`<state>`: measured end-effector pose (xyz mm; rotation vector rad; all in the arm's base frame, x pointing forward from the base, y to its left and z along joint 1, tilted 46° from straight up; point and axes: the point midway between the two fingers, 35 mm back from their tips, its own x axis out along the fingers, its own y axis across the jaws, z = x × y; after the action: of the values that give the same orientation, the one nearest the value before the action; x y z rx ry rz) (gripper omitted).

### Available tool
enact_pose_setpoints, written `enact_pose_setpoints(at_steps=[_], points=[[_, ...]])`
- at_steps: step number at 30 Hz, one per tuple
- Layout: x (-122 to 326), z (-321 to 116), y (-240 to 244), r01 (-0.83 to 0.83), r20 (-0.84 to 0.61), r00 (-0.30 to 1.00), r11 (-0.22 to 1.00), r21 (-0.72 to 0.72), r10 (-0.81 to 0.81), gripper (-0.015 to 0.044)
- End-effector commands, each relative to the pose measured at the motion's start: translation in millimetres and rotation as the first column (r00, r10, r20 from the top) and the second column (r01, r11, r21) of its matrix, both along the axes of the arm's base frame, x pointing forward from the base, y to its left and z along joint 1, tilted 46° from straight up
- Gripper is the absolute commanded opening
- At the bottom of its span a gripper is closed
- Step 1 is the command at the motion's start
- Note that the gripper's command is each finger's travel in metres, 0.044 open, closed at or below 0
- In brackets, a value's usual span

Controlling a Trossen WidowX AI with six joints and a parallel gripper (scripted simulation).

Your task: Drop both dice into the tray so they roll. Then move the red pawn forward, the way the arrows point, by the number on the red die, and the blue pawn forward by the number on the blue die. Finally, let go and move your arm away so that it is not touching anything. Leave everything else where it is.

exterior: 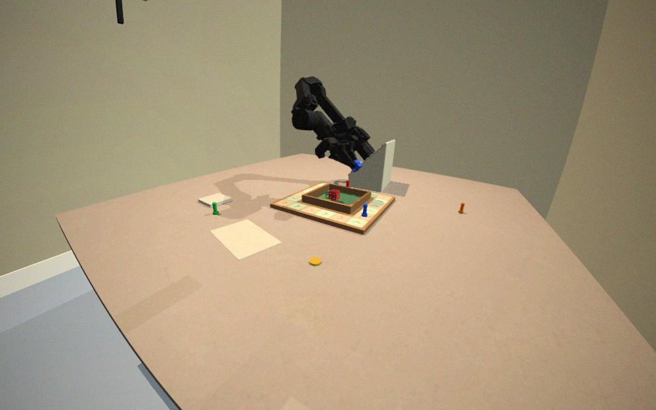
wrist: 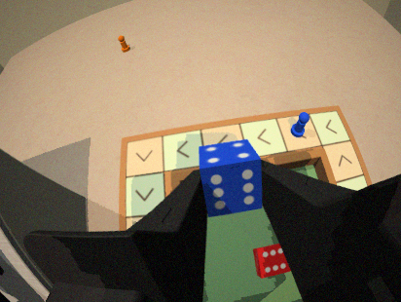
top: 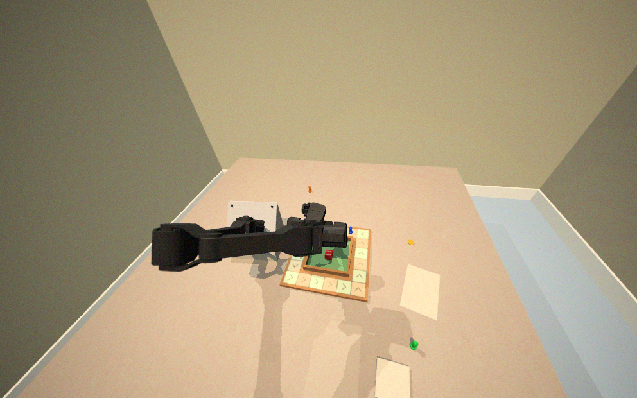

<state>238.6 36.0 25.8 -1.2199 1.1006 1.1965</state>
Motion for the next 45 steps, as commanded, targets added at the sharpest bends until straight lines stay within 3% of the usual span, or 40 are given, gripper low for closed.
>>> enact_pose_setpoints(at_steps=[1, 18, 35, 40, 45], points=[[-2, 6, 1, -0.005, -0.004, 1.000, 1.000, 0.005, 0.005, 0.0000], [-3, 5, 0, 0.000, -0.006, 1.000, 1.000, 0.000, 0.000, 0.0000], [-6, 31, 28, -0.001, -0.010, 1.000, 1.000, -0.005, 0.001, 0.0440], [-10, 5, 19, 0.051, -0.086, 0.993, 0.942, -0.331, -0.084, 0.0440], [-5, -11, 15, 0.055, -0.006, 0.997, 0.740, -0.670, -0.080, 0.0440]])
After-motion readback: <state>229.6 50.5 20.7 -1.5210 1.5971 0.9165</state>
